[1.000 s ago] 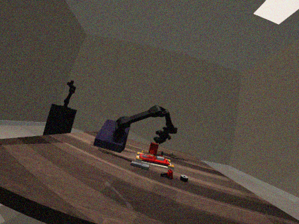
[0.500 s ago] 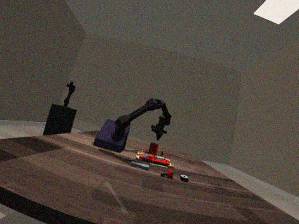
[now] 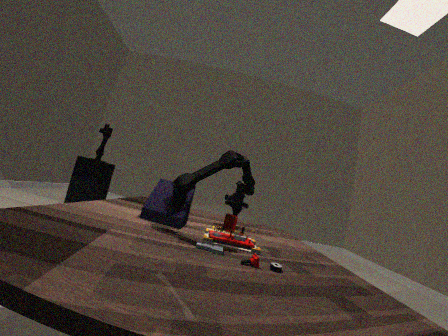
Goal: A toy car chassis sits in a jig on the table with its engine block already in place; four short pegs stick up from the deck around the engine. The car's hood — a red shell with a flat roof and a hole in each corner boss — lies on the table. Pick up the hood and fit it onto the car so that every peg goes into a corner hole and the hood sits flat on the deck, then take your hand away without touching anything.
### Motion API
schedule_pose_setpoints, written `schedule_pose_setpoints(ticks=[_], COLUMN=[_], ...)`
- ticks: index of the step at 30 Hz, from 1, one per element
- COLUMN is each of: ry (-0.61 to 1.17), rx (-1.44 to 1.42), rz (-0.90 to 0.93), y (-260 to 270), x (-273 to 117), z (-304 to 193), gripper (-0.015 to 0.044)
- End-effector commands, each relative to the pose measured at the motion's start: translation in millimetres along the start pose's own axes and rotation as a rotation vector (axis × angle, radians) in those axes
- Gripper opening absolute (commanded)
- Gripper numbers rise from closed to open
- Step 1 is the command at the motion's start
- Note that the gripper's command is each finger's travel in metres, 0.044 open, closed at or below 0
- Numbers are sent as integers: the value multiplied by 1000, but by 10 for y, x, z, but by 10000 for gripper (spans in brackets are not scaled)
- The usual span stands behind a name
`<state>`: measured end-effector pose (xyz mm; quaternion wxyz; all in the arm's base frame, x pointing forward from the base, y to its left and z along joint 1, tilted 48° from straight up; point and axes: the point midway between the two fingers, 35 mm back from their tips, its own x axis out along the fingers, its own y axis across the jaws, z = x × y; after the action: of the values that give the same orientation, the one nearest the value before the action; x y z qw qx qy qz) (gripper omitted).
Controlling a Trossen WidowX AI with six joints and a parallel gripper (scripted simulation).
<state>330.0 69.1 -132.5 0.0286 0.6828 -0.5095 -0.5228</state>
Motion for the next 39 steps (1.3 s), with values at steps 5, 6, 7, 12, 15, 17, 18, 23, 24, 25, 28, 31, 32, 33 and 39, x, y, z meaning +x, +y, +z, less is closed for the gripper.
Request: schedule_pose_setpoints(ticks=[5, 6, 7, 12, 15, 17, 18, 23, 24, 25, 28, 31, 32, 33, 39], ry=[8, 8, 8, 8, 8, 8, 8, 8, 8, 8, 8, 8, 8, 8, 8], rx=[-4, -4, -4, -4, -4, -4, -4, -4, -4, -4, -4, -5, -5, -5, -5], rz=[-4, -4, -4, -4, -4, -4, -4, -4, -4, -4, -3, -3, -3, -3, -3], y=[12, 17, 22, 45, 59, 69, 73, 97, 102, 107, 121, 136, 140, 145, 174], x=[7, 7, 7, 6, 5, 4, 4, 3, 3, 3, 2, 2, 2, 2, 1], z=[-4, -4, -5, -7, -8, -9, -9, -11, -11, -12, -13, -14, -14, -14, -16], gripper=[0, 0, 0, 0, 0, 0, 0, 0, 0, 0, 0, 0, 0, 0, 0])
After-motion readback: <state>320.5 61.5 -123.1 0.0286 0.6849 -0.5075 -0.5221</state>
